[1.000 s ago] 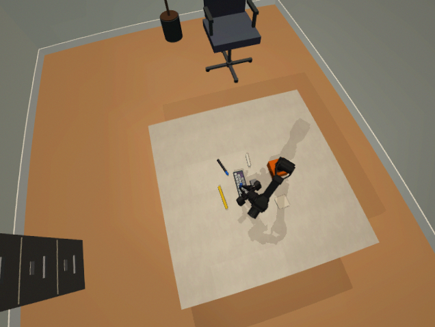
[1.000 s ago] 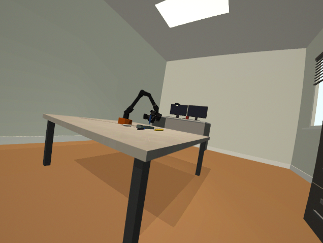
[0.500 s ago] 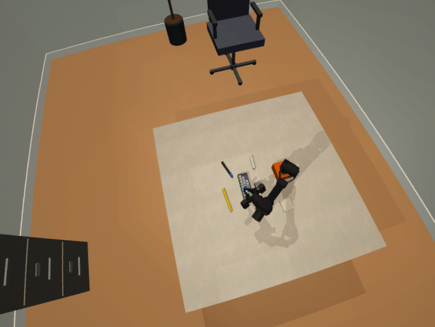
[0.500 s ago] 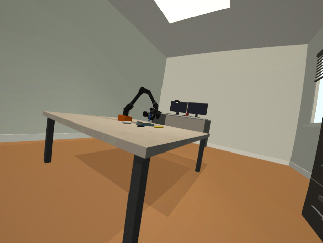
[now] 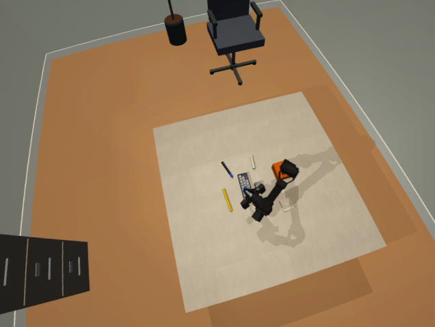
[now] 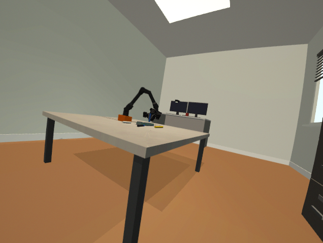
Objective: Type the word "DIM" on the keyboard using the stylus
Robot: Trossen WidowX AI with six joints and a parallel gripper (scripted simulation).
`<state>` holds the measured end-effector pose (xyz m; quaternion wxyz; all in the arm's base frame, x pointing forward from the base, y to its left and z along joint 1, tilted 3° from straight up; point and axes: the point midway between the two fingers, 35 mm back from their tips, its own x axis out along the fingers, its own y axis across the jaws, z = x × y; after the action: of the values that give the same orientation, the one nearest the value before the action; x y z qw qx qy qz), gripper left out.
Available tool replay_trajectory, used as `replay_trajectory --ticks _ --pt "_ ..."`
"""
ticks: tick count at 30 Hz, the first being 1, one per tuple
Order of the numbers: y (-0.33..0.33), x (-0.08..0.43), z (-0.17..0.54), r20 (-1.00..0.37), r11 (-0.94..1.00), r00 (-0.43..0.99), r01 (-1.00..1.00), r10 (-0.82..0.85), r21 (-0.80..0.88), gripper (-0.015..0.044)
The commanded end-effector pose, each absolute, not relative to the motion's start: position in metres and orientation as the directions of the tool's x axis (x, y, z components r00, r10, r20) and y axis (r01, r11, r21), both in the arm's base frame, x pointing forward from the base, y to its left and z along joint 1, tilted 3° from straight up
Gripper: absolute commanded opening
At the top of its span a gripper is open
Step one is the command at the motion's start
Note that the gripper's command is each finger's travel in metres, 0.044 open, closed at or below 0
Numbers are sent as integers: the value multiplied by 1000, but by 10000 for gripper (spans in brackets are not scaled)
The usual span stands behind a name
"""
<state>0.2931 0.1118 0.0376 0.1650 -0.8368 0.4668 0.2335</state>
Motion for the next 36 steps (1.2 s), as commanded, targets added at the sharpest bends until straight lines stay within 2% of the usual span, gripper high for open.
replay_trajectory --ticks 1,15,25,36 --pt "112 293 36 -542 -509 457 -859 -705 -61 81" --pt "112 293 34 -542 -509 457 -859 -705 -61 81" --pt "109 293 71 -542 -509 457 -859 -705 -62 81" --pt "109 292 68 -545 -506 453 -860 -706 -59 81"
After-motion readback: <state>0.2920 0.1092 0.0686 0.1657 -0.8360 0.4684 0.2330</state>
